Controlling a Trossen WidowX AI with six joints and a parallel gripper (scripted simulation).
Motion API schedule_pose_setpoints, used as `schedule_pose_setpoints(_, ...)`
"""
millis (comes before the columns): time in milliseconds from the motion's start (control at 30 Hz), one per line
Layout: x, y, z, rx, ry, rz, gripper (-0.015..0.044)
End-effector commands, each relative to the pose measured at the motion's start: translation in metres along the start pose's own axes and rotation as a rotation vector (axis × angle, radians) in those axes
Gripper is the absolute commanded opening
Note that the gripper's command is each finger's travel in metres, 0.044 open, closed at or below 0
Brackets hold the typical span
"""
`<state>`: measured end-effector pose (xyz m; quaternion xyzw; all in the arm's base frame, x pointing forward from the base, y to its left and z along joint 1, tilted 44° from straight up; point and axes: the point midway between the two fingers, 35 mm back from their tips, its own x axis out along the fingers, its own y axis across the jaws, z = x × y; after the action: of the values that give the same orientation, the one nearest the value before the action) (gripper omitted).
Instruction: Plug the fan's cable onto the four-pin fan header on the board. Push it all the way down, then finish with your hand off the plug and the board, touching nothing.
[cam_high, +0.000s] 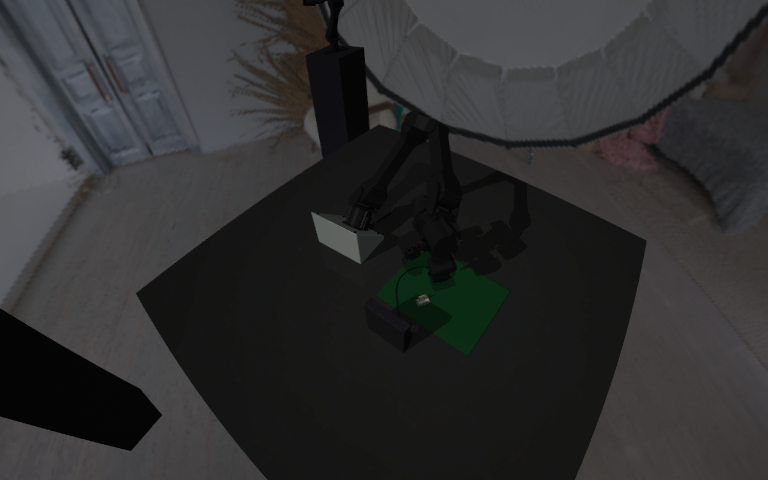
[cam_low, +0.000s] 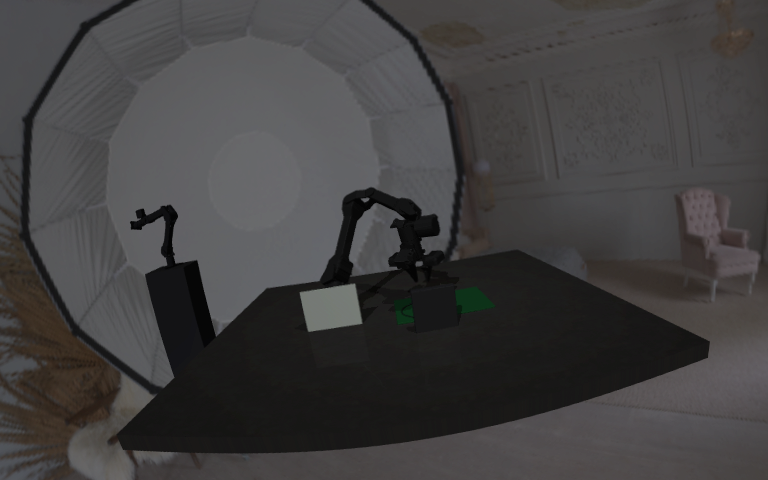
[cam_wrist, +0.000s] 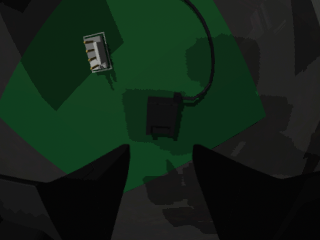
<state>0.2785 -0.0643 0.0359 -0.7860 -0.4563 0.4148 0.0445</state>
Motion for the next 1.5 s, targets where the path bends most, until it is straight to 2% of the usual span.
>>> schedule_pose_setpoints(0,0.003,-0.001,-0.002,0.045,0.022,-0.011,0.021)
schedule_pose_setpoints(100,0.006,-0.001,-0.002,0.045,0.022,-0.011,0.021)
schedule_pose_setpoints(267,0.034,-0.002,0.004,0.044,0.023,-0.011,0.021)
schedule_pose_setpoints(1367,0.074,-0.003,0.013,0.044,0.024,-0.012,0.021)
schedule_pose_setpoints(1467,0.071,-0.003,0.013,0.038,0.02,-0.01,0.0131)
